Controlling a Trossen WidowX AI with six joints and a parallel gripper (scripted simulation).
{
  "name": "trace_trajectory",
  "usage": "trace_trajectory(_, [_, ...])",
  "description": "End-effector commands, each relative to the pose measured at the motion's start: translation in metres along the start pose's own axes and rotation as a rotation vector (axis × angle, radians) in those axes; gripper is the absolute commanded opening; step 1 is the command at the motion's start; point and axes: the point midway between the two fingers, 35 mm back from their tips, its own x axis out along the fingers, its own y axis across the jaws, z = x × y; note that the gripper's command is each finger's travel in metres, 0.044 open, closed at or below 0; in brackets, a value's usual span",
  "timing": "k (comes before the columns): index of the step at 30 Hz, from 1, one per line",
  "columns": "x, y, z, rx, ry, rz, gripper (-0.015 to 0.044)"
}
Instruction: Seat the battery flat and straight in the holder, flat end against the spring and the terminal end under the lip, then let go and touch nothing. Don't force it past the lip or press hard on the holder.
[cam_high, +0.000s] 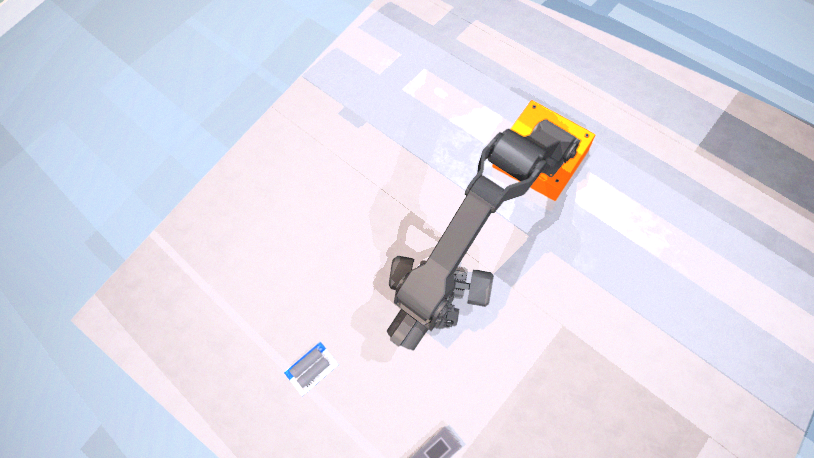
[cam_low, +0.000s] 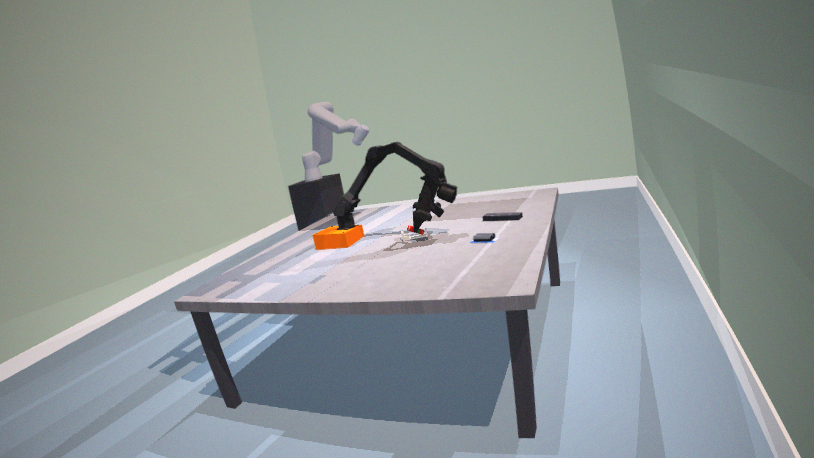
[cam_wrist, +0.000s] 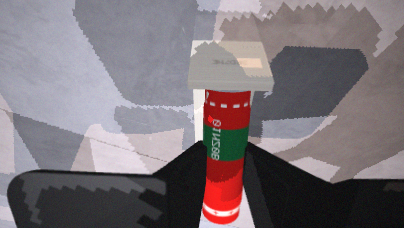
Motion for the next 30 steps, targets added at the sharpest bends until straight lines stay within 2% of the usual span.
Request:
trace_trajectory(1, [0.0005, 0.0004, 0.0034, -0.001, -0.034, 0.006, 0.0062])
trace_trajectory(30, [0.0076, -0.0010, 0.0013, 0.002, -0.177, 0.018, 0.0062])
